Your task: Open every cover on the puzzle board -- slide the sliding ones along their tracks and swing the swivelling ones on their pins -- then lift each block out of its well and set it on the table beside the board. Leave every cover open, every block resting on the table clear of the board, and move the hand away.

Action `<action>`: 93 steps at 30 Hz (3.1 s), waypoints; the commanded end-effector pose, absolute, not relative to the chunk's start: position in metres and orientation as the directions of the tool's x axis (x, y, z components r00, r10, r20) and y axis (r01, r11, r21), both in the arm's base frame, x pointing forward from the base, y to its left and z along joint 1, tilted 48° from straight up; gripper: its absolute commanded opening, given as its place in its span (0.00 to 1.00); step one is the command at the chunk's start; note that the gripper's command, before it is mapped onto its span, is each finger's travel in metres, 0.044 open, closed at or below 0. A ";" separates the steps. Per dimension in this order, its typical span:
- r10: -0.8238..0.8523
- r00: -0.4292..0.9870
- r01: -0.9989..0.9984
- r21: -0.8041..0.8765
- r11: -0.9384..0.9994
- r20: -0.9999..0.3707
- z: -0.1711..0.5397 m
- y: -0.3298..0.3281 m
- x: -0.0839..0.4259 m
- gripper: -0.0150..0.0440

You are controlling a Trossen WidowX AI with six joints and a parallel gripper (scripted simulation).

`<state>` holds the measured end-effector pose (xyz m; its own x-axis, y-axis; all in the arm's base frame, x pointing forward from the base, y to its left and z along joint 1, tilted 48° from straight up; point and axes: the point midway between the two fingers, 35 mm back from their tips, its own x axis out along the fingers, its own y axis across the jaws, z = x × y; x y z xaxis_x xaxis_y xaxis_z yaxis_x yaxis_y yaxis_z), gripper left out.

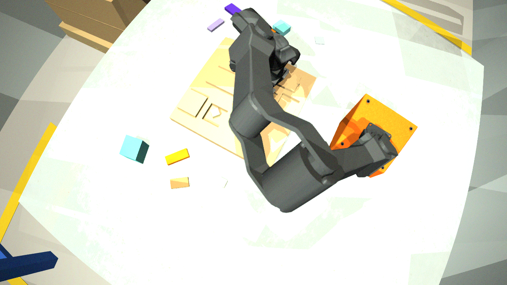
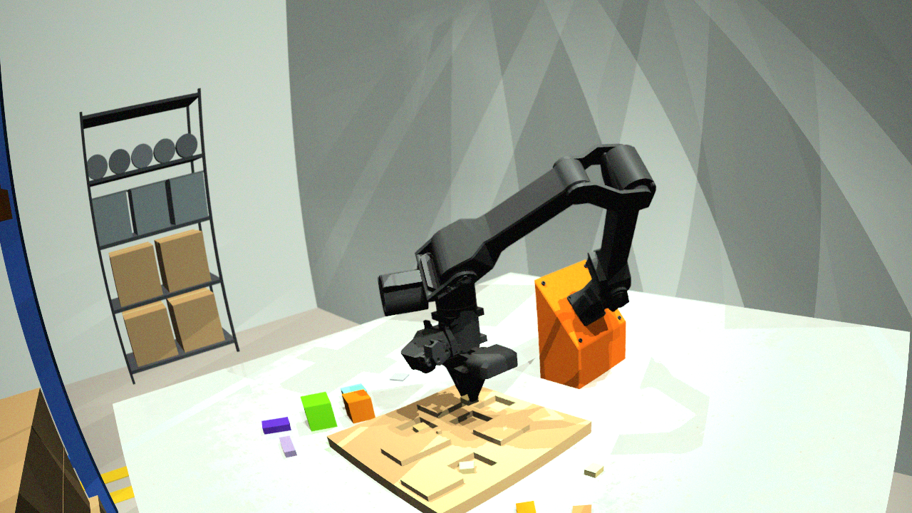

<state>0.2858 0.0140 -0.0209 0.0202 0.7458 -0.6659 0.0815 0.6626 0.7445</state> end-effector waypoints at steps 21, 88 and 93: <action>0.736 0.023 0.079 0.735 0.673 -0.677 0.020 -0.013 0.288 0.39; 0.749 0.022 0.078 0.748 0.659 -0.662 0.191 0.142 0.213 0.39; 0.747 0.021 0.078 0.746 0.662 -0.665 0.185 0.147 0.215 0.39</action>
<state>0.2144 0.1442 0.1885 0.0220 0.7482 -0.6631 0.0733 0.6603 0.7474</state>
